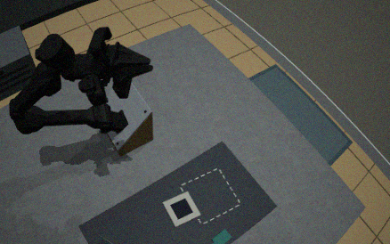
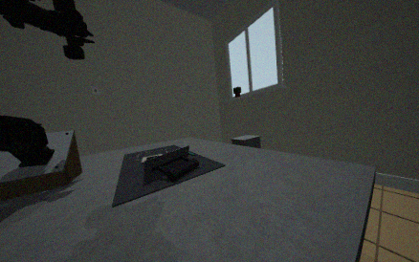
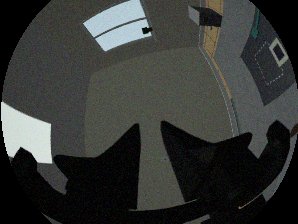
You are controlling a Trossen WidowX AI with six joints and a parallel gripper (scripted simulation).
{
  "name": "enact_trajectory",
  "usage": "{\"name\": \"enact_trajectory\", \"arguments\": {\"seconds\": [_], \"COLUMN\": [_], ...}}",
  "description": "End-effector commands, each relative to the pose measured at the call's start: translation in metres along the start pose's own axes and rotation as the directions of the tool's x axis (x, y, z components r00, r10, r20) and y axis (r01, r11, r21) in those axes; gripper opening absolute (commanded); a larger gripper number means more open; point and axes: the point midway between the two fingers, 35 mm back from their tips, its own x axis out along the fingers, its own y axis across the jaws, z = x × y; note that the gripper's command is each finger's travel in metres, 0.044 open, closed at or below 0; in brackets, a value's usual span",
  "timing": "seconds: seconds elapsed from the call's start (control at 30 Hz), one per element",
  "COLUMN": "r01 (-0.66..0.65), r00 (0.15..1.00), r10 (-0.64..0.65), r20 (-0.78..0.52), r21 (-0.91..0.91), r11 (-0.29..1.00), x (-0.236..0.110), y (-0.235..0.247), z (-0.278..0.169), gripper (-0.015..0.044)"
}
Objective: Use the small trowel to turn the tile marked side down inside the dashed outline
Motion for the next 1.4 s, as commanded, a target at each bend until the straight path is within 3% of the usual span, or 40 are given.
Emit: {"name": "enact_trajectory", "arguments": {"seconds": [0.0,0.33,0.7,1.07,1.37], "r01": [0.064,0.25,0.508,0.723,0.827], "r00": [0.996,0.954,0.846,0.69,0.528], "r10": [-0.058,-0.199,-0.375,-0.544,-0.677], "r20": [0.069,0.225,0.379,0.477,0.512], "r21": [-0.078,-0.227,-0.357,-0.434,-0.492], "r11": [0.995,0.941,0.784,0.538,0.274], "x": [0.013,0.03,0.034,0.022,-0.002], "y": [-0.01,-0.036,-0.073,-0.116,-0.156], "z": [0.026,0.087,0.161,0.23,0.283], "gripper": [0.01,0.01,0.01,0.01,0.01]}}
